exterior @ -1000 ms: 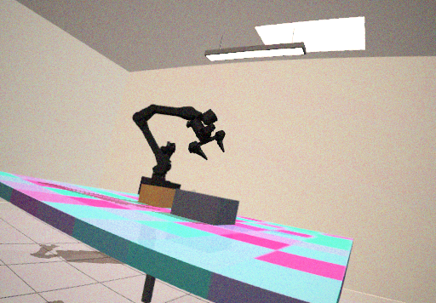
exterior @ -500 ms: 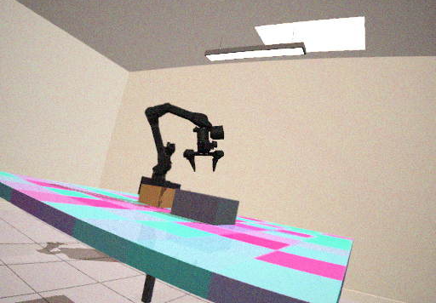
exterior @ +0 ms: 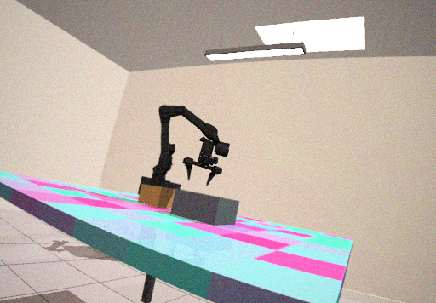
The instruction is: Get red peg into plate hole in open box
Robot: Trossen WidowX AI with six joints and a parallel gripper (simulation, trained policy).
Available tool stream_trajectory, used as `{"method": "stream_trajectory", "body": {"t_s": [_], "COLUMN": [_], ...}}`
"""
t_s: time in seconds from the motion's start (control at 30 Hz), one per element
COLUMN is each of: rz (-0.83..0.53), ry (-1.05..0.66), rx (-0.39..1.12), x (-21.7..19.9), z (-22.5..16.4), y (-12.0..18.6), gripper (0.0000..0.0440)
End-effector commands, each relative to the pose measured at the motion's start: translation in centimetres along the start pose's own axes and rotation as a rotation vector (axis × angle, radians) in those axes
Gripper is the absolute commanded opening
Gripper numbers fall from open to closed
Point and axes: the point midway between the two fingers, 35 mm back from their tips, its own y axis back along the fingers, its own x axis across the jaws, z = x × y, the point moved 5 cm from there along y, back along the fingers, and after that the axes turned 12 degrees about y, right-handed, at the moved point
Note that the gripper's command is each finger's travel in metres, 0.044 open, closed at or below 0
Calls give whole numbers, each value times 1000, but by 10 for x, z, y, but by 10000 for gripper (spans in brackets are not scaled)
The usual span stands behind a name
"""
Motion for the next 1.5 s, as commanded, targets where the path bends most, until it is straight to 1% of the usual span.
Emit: {"method": "stream_trajectory", "body": {"t_s": [0.0,0.37,0.83,0.9,0.97,1.2,1.47], "rz": [-37,-73,-60,-60,-63,-94,-160], "ry": [-5,-15,-22,-19,-17,-18,-25], "rx": [34,63,39,35,36,51,79], "x": [3,18,29,29,29,27,24], "z": [-2,-1,1,2,2,0,-3], "y": [-13,-48,-100,-107,-113,-132,-140], "gripper": [440,440,440,434,404,223,27]}}
